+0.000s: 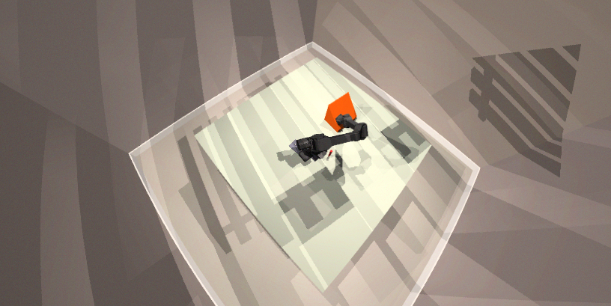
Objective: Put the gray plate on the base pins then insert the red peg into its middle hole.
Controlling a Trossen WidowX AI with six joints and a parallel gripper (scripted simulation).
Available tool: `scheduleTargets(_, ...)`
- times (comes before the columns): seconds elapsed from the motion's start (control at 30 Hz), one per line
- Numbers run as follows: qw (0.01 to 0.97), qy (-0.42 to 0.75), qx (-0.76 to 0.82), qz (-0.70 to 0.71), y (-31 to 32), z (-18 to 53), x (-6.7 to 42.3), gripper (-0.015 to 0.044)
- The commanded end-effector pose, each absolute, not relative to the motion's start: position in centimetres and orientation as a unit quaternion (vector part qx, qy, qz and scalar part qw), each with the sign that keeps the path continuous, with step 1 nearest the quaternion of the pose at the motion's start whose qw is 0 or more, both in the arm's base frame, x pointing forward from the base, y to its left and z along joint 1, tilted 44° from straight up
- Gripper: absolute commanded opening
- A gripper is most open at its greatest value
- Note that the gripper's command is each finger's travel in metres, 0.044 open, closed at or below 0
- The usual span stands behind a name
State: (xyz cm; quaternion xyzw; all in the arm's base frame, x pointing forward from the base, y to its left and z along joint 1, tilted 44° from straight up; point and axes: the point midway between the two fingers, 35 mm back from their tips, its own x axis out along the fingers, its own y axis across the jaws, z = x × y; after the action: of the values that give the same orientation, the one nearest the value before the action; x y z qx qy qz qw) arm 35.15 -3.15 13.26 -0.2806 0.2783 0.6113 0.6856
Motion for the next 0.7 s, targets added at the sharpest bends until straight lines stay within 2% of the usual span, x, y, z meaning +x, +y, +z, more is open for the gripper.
scheduleTargets(0.0,0.682,0.277,-0.283,0.615,-3.6,11.7,35.3,0.0)
scheduleTargets(0.67,0.673,0.259,-0.304,0.623,-5.7,5.6,35.8,0.0)
